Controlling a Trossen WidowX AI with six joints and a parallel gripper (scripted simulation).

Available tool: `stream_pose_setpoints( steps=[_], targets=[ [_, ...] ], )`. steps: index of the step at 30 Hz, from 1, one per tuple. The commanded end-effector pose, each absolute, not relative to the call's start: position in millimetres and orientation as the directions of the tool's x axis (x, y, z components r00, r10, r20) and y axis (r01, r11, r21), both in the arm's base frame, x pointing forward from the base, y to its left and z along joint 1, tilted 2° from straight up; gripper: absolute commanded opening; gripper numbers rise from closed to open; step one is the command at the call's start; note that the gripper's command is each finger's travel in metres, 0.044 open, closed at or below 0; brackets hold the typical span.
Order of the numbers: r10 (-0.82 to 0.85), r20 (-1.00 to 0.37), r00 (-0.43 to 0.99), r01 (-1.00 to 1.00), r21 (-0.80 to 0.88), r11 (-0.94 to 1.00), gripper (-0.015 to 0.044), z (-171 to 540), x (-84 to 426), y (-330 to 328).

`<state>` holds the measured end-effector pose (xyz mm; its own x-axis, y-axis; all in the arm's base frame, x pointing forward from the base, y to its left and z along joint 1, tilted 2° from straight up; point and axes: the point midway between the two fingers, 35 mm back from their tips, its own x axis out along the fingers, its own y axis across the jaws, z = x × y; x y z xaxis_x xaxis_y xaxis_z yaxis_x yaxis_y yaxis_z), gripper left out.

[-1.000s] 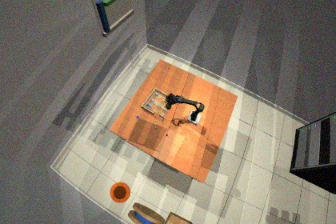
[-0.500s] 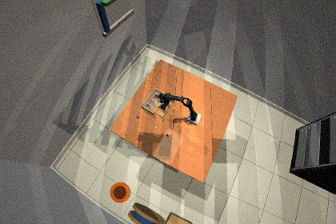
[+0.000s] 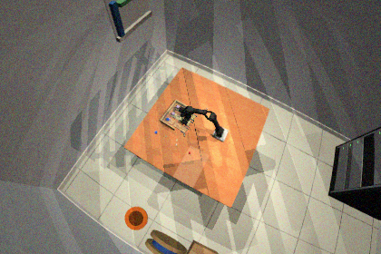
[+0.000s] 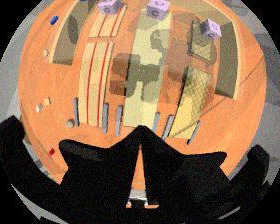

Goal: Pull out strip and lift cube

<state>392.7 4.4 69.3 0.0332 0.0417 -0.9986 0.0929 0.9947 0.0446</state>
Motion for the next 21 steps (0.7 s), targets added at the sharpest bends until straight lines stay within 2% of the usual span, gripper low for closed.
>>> stream_pose_setpoints(
  steps=[1, 21],
  targets=[
    [0.038, -0.999, 0.026, 0.098, 0.04, 0.994, 0.0, 61, 392, 4],
    [0.038, -0.999, 0.026, 0.098, 0.04, 0.994, 0.0, 28, 393, 7]
  ],
)
